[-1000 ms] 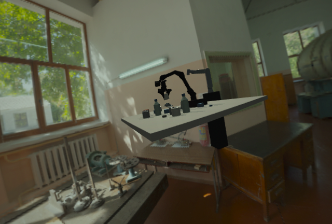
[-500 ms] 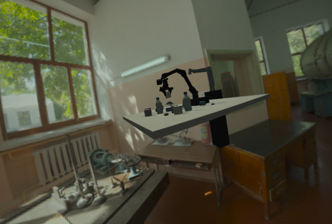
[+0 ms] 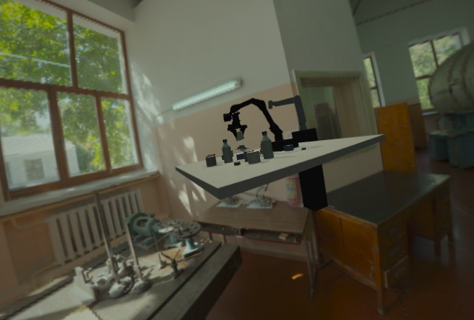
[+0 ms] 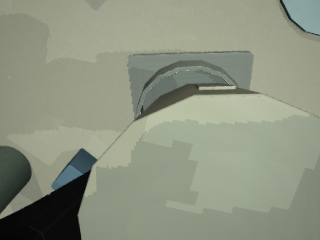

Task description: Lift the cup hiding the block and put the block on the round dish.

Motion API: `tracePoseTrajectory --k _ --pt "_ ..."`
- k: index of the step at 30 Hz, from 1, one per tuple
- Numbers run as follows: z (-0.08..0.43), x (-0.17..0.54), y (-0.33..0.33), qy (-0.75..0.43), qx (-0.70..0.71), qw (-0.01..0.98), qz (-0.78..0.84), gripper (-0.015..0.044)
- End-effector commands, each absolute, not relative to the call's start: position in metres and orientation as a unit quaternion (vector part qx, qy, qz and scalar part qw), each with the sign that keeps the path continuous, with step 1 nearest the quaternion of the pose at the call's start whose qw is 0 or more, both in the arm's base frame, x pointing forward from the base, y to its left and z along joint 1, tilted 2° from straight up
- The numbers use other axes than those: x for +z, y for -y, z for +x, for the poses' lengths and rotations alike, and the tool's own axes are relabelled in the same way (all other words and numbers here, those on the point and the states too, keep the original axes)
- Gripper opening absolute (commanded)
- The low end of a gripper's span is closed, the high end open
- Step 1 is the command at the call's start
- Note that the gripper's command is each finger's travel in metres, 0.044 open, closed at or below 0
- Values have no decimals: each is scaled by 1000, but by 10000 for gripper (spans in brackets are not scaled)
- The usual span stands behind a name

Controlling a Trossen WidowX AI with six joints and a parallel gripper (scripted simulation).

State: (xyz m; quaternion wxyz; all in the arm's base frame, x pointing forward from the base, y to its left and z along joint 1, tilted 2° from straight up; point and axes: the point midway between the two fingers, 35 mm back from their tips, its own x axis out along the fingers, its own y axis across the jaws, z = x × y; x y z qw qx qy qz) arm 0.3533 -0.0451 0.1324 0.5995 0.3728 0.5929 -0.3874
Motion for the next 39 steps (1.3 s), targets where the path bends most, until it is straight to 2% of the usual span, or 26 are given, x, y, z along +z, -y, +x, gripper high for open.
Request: tracePoseTrajectory --k 1,17,27,39 --pt "353 132 45 -593 -387 600 373 0" --pt "353 132 47 -592 -387 600 373 0" --pt "320 106 129 -589 -389 601 375 0" --pt "248 73 212 -587 -392 603 372 0"
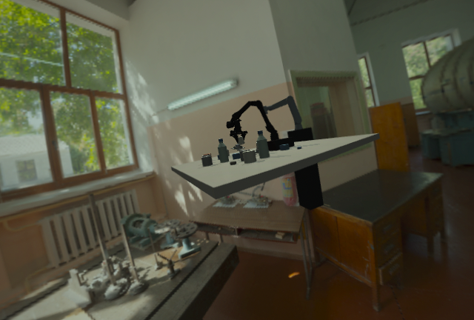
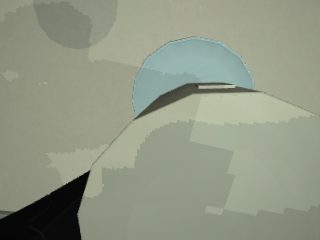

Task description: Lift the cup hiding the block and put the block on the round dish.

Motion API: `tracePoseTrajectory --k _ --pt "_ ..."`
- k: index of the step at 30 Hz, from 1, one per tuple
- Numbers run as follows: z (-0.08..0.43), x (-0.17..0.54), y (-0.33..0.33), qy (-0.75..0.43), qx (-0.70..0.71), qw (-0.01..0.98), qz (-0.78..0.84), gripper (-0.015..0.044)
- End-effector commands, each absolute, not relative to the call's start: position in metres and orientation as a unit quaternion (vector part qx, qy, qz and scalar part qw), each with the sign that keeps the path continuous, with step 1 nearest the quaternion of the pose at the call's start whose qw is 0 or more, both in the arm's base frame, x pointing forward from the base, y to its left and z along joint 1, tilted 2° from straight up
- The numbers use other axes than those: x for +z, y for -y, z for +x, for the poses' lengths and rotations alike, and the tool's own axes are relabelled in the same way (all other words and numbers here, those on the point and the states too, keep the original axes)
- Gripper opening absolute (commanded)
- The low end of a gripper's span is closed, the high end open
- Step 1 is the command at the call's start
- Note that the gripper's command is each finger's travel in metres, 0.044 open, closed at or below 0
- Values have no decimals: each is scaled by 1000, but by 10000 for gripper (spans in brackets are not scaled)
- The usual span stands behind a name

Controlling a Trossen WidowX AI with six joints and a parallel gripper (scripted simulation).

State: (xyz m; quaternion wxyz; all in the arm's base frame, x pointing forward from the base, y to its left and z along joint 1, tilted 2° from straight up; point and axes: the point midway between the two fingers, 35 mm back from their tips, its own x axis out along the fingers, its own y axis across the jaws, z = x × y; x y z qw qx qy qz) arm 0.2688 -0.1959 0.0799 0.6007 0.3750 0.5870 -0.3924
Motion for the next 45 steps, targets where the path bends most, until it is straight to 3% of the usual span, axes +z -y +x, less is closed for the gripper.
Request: tracePoseTrajectory --k 1,10,41,45 --pt "241 70 217 -587 -392 603 372 0" --pt "177 47 252 -586 -395 604 369 0" --pt "176 -13 255 -586 -395 604 369 0" --pt "177 -7 255 -585 -397 603 371 105"
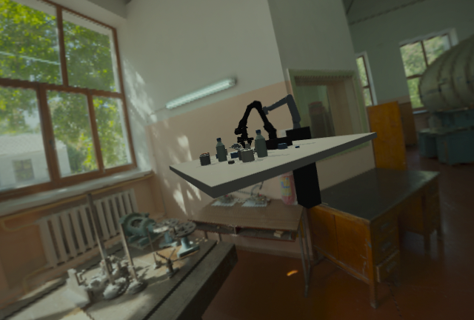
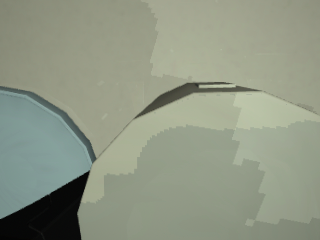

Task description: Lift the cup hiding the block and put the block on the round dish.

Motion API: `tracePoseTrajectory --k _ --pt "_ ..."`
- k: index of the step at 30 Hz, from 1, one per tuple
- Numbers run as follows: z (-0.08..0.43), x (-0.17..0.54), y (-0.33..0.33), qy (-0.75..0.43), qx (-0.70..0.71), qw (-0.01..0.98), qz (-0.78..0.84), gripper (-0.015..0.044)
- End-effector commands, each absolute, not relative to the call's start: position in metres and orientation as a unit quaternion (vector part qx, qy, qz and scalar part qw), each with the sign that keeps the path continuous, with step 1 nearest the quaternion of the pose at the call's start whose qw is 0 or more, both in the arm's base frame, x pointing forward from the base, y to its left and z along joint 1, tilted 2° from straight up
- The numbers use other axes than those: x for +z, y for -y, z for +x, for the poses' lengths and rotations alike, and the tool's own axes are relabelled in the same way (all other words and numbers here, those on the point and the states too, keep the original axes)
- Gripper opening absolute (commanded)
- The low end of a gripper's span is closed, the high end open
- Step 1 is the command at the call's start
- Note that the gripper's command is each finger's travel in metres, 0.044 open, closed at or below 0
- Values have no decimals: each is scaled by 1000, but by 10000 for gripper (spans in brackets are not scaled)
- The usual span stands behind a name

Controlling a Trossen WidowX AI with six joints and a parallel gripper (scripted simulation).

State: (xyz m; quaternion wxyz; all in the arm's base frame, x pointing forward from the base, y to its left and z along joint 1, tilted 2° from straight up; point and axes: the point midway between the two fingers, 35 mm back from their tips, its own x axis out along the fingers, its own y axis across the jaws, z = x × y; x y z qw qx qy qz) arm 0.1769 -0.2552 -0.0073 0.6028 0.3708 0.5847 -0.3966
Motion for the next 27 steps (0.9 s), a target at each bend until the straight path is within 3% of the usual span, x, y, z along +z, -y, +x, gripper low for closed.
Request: tracePoseTrajectory --k 1,13,16,21,27 --pt "177 -7 255 -585 -397 603 371 131" --pt "177 5 255 -585 -396 603 370 440" --pt "176 43 253 -586 -395 604 369 440" --pt "176 46 252 -586 -395 604 369 440" --pt "217 60 242 -572 -388 633 348 282"
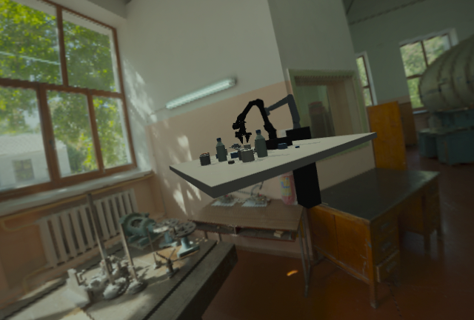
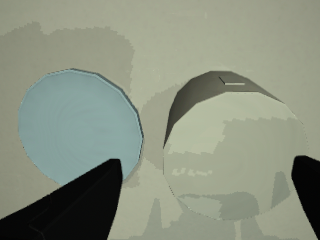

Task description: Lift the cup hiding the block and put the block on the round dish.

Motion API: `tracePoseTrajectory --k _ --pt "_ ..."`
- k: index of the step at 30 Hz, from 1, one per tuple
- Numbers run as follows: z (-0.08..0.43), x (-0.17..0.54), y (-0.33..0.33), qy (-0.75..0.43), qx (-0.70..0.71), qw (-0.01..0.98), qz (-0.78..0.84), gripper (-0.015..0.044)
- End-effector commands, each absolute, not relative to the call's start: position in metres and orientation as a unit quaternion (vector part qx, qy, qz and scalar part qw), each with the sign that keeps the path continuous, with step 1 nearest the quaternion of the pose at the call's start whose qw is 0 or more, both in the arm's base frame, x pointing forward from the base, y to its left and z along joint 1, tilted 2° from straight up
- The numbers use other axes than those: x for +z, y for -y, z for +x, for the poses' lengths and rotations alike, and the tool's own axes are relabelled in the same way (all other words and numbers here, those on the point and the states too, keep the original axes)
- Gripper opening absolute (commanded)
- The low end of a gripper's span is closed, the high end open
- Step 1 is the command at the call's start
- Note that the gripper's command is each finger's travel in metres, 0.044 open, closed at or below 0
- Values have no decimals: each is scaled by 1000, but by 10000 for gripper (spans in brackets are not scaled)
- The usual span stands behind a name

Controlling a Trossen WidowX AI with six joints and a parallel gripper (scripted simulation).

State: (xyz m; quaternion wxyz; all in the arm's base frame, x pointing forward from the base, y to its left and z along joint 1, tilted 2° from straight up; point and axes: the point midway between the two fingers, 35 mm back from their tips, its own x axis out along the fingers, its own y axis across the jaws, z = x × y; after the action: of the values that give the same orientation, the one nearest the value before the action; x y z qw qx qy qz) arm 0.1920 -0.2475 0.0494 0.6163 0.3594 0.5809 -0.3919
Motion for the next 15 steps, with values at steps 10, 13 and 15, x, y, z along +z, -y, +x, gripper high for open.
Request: tracePoseTrajectory --k 10,13,15 --pt "305 77 151 -597 -352 638 335 260" --pt "328 84 107 -607 -341 639 327 260" --pt "340 88 75 -614 -334 639 321 260"
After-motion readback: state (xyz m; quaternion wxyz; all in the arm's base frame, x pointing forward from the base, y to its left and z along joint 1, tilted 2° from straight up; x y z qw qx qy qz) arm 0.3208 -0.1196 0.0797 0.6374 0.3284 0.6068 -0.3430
